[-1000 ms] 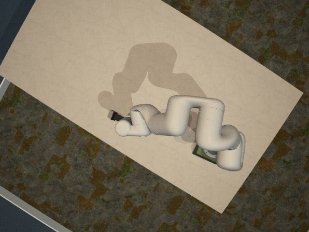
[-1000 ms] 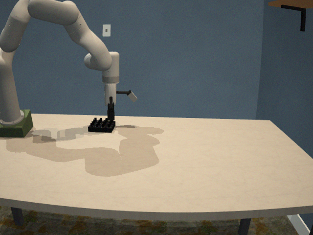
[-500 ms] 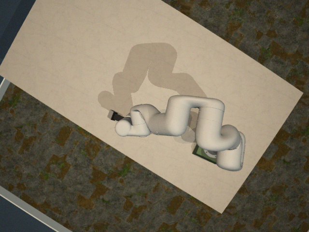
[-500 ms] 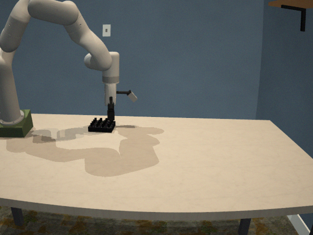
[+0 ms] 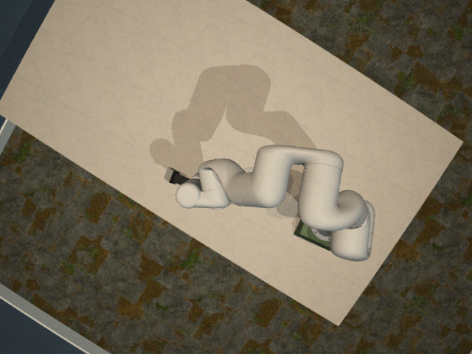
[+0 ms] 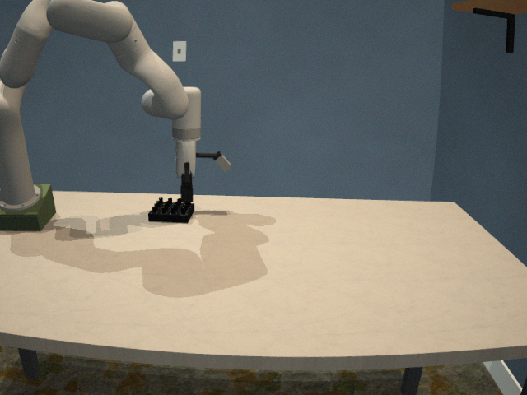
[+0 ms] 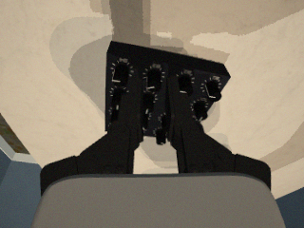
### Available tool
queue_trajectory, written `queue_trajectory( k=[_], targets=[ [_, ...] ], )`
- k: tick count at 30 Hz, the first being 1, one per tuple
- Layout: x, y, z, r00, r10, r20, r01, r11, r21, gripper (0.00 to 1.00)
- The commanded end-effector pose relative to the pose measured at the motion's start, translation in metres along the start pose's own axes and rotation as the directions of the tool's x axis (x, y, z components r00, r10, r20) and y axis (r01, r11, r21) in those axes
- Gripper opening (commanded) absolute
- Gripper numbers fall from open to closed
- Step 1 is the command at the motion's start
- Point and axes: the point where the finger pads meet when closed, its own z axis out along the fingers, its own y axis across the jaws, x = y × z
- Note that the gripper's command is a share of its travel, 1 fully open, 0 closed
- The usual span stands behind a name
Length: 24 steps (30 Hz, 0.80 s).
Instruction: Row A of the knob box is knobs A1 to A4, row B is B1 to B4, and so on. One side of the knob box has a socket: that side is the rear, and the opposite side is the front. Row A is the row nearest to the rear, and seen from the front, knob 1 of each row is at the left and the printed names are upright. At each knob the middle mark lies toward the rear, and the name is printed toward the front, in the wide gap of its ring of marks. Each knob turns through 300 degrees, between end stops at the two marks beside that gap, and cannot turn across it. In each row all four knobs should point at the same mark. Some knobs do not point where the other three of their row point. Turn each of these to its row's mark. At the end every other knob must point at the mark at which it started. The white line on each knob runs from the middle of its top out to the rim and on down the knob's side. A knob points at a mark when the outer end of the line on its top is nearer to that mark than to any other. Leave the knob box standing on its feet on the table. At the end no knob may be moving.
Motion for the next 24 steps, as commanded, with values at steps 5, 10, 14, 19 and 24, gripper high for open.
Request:
queue_trajectory(
  k=[5, 10, 14, 19, 24],
  targets=[
    [0.002, -0.001, -0.001, 1.0, 0.0, -0.004, 0.0, 1.0, 0.001, 0.19],
    [0.002, -0.001, 0.002, 1.0, 0.0, -0.004, 0.0, 1.0, 0.001, 0.19],
    [0.002, -0.001, 0.004, 1.0, 0.0, -0.004, 0.0, 1.0, 0.001, 0.19],
    [0.002, -0.001, 0.007, 1.0, 0.0, -0.004, 0.0, 1.0, 0.001, 0.19],
    [0.002, -0.001, 0.01, 1.0, 0.0, -0.004, 0.0, 1.0, 0.001, 0.19]
  ],
)
